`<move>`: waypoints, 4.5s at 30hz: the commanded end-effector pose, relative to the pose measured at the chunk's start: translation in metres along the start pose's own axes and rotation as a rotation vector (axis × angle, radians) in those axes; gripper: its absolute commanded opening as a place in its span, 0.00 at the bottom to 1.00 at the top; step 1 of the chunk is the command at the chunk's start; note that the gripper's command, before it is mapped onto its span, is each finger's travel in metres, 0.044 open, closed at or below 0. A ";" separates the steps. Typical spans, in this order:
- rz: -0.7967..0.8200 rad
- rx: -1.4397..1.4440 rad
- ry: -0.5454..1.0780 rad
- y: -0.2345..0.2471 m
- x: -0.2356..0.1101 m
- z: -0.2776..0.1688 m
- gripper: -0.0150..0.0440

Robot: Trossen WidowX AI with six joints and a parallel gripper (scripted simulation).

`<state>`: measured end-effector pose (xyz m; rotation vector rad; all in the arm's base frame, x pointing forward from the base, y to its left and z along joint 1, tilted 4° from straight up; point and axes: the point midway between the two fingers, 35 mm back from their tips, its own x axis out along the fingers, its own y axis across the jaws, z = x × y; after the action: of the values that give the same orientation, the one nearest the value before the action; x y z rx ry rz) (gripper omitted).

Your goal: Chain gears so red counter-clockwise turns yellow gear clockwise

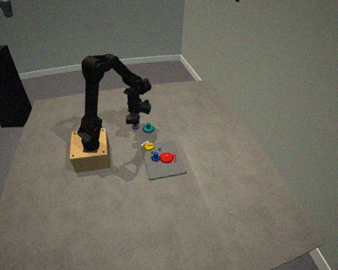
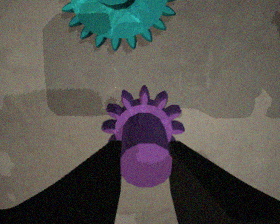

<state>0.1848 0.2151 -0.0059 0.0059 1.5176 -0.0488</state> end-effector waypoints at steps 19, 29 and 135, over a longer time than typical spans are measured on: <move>0.005 0.003 -0.008 0.001 -0.076 0.000 0.25; 0.005 0.003 -0.008 -0.006 -0.111 -0.005 0.25; -0.008 0.003 -0.016 -0.169 -0.035 0.096 0.25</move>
<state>0.2749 0.0500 0.0439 0.0025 1.4911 -0.0605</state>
